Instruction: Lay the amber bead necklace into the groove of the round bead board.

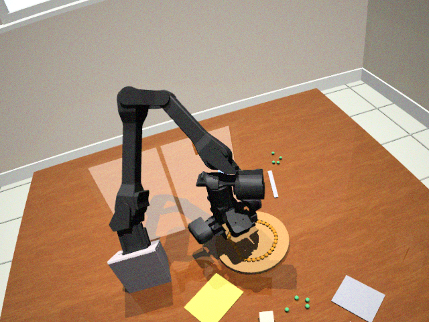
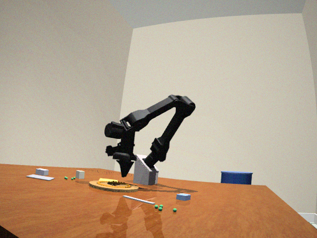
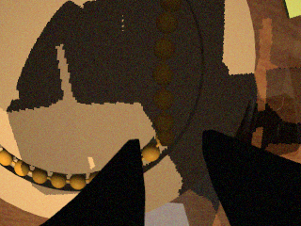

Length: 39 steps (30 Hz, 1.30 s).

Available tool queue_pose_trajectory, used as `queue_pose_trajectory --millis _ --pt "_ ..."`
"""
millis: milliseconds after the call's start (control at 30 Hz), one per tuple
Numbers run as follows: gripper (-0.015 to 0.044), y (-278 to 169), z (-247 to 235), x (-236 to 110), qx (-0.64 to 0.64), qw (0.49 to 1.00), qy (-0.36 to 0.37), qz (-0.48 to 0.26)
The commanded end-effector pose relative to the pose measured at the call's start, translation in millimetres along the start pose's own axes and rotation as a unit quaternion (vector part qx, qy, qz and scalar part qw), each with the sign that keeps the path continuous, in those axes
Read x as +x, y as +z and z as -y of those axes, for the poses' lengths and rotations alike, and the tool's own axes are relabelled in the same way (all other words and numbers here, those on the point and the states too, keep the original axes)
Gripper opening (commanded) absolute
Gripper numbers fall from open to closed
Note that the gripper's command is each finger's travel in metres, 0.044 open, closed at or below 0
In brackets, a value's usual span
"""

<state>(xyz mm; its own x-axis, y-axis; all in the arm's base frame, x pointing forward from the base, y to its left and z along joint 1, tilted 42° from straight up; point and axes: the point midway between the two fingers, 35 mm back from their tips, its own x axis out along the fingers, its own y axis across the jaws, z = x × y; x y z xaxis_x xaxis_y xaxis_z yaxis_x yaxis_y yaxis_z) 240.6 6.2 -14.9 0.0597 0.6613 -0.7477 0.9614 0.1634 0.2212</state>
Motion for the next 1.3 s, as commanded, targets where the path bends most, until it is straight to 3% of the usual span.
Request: queue_pose_trajectory --millis 0,767,933,1267 --pt "0.0120 0.4 -0.5 0.2 0.000 1.000 0.001 0.001" --pt "0.0120 -2.6 0.7 31.1 0.002 1.000 0.000 -0.004" --pt "0.0000 -1.5 0.0 28.5 0.000 1.000 0.000 -0.001" --pt "0.0000 -1.5 0.0 28.5 0.000 1.000 0.000 -0.001"
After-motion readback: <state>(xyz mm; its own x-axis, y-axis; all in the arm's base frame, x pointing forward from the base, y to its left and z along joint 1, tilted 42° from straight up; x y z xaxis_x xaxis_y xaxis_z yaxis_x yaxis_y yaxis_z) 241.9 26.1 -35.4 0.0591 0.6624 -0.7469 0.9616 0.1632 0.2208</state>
